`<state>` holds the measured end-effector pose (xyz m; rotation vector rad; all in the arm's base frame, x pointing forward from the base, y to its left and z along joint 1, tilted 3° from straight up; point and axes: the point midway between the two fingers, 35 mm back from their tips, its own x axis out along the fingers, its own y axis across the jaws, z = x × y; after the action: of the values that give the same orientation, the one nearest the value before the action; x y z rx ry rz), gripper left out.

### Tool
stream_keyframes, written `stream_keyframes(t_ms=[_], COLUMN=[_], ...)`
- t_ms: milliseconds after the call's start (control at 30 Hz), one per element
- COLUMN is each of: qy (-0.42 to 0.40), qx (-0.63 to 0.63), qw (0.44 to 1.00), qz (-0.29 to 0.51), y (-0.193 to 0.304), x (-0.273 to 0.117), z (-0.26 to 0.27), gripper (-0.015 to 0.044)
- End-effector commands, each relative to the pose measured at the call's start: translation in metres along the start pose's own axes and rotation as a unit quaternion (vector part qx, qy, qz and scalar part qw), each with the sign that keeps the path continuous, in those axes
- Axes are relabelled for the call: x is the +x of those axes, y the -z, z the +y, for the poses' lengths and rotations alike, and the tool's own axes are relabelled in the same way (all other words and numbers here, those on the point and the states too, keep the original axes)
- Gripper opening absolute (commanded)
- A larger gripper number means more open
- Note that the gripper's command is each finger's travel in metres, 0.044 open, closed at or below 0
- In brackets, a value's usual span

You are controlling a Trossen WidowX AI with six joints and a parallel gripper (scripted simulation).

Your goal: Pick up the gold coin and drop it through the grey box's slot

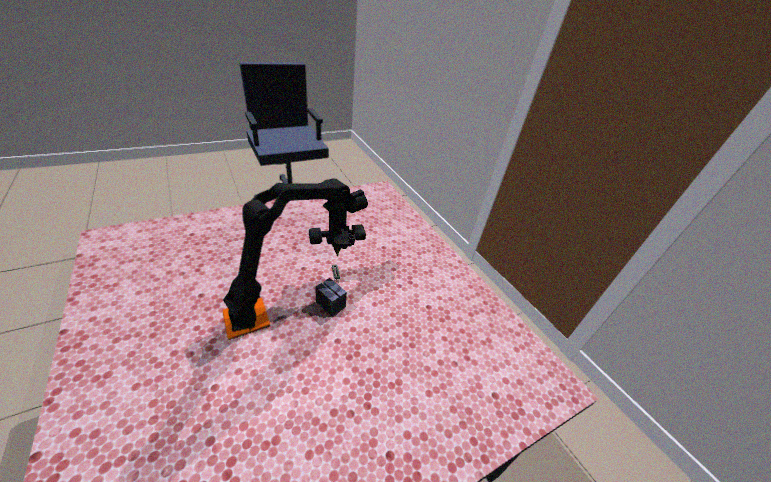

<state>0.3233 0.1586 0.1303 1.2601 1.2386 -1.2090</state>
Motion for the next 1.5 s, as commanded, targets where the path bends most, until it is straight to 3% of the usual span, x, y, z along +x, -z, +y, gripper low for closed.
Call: stream_keyframes(t_ms=[0, 567, 1467], qy=[0.000, 0.000, 0.000], qx=[-0.005, -0.273, -0.276], qw=[1.000, 0.962, 0.961], qz=[0.001, 0.001, -0.002], y=[0.000, 0.004, -0.047], x=[-0.007, -0.009, -0.011], z=[-0.001, -0.002, -0.005], gripper=[0.0000, 0.0000, 0.0000])
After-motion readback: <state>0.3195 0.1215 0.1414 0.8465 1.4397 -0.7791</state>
